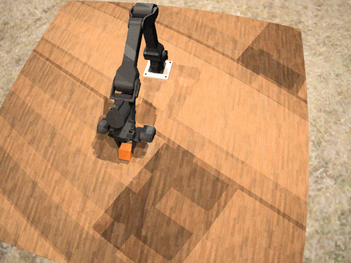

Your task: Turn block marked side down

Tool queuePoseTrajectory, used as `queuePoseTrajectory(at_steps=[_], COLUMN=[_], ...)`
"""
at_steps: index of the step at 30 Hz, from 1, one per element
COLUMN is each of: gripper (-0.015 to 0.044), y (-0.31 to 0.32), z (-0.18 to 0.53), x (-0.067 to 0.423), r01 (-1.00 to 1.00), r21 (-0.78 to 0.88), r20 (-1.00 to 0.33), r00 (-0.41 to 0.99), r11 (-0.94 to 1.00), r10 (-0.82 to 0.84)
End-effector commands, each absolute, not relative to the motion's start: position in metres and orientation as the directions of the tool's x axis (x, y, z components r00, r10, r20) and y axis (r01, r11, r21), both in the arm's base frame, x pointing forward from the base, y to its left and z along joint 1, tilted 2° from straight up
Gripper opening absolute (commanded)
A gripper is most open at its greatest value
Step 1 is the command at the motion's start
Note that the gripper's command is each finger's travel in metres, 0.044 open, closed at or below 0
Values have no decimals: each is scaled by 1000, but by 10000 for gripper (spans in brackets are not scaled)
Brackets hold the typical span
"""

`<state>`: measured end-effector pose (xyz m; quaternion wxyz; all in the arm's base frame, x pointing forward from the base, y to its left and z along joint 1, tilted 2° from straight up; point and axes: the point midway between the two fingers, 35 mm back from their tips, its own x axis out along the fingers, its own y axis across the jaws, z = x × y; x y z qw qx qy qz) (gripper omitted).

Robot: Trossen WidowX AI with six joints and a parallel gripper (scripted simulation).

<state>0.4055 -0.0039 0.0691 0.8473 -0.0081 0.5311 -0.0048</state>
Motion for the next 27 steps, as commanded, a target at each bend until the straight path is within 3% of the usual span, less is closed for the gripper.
queuePoseTrajectory(at_steps=[1,8,27], gripper=[0,0,0], y=[-4,-4,-4], z=[72,71,42], x=[403,404,414], r01=[-5,-5,-6], r21=[-19,-19,-17], r20=[-870,-860,-666], r00=[493,510,746], r11=[1000,1000,1000], r10=[-13,-13,-7])
